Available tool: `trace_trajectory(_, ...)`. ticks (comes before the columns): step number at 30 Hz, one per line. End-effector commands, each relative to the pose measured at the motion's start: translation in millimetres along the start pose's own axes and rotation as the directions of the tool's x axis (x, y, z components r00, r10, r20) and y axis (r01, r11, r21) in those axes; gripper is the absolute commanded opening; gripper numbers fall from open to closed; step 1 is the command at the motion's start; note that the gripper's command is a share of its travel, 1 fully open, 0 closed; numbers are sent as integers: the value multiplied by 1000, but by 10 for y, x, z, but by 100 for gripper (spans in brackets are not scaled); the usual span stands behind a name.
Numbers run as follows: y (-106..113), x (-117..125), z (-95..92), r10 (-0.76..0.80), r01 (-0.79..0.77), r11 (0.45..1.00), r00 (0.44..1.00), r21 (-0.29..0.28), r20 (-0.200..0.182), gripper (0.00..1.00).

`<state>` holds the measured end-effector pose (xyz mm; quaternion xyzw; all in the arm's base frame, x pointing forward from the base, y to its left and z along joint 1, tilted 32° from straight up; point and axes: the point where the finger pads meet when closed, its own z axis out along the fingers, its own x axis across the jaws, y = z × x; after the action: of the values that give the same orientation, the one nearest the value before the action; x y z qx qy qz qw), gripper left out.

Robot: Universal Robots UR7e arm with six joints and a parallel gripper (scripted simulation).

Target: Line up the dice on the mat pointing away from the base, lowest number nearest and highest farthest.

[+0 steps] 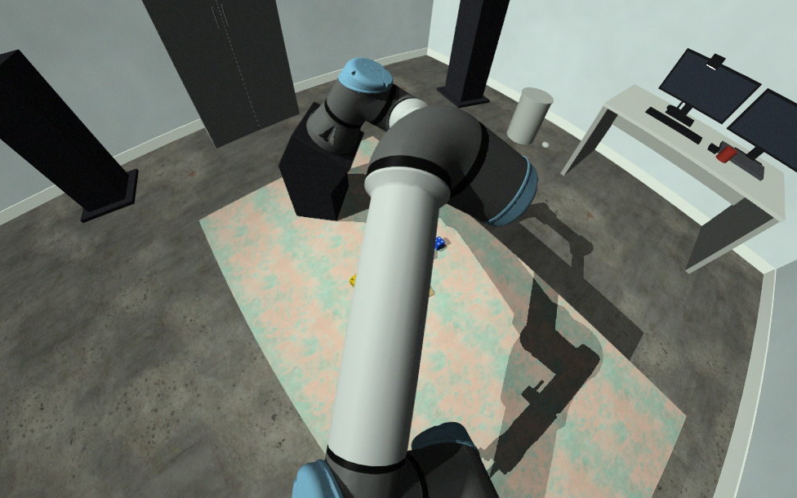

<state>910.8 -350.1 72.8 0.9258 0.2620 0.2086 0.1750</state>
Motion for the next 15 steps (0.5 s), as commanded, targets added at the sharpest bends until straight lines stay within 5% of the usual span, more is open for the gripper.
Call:
trace_trajectory(1,13,-4,-12,0,0,1000,1000,-2,-1,100)
trace_trajectory(15,-36,-125,-15,-11,11,1000,1000,16,3,100)
